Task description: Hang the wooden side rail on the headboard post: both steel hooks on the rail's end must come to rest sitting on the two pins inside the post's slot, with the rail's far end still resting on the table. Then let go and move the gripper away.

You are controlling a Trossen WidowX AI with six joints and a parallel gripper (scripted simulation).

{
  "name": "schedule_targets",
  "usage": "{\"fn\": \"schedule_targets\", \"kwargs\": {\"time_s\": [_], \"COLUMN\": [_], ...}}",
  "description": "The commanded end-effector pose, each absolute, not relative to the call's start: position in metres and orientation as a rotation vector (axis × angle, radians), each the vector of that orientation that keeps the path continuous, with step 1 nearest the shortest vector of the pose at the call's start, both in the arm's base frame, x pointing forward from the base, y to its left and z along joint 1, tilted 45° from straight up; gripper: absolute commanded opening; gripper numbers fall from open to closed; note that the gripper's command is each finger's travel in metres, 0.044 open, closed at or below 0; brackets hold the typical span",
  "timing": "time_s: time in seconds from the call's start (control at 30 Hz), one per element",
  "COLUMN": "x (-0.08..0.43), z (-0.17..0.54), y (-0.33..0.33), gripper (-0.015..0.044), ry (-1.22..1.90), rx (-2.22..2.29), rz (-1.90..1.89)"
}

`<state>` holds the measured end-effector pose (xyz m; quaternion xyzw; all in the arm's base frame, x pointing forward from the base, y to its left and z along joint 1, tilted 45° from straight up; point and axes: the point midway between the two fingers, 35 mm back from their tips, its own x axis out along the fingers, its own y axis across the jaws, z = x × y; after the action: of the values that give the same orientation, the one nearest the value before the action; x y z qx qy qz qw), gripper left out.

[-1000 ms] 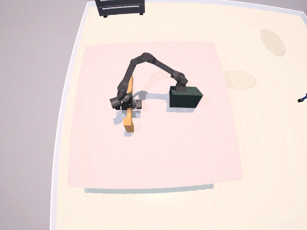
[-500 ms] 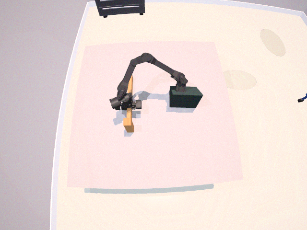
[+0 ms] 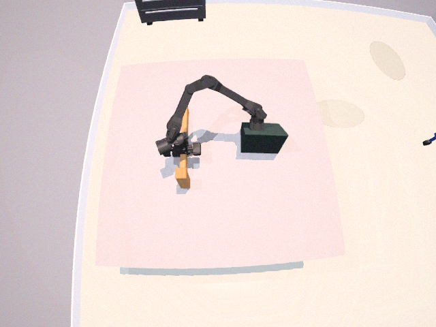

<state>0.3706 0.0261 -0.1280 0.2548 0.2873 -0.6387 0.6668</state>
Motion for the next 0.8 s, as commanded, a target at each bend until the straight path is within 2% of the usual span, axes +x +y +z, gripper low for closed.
{"fn": "schedule_targets", "kwargs": {"time_s": [0.0,0.77], "x": [0.3704,0.3701], "z": [-0.1285,-0.1289], "y": [0.0317,0.0342], "gripper": [0.0000,0.0000], "ry": [0.650,0.650], "rx": [0.578,0.578], "rz": [-1.429,-1.429]}}
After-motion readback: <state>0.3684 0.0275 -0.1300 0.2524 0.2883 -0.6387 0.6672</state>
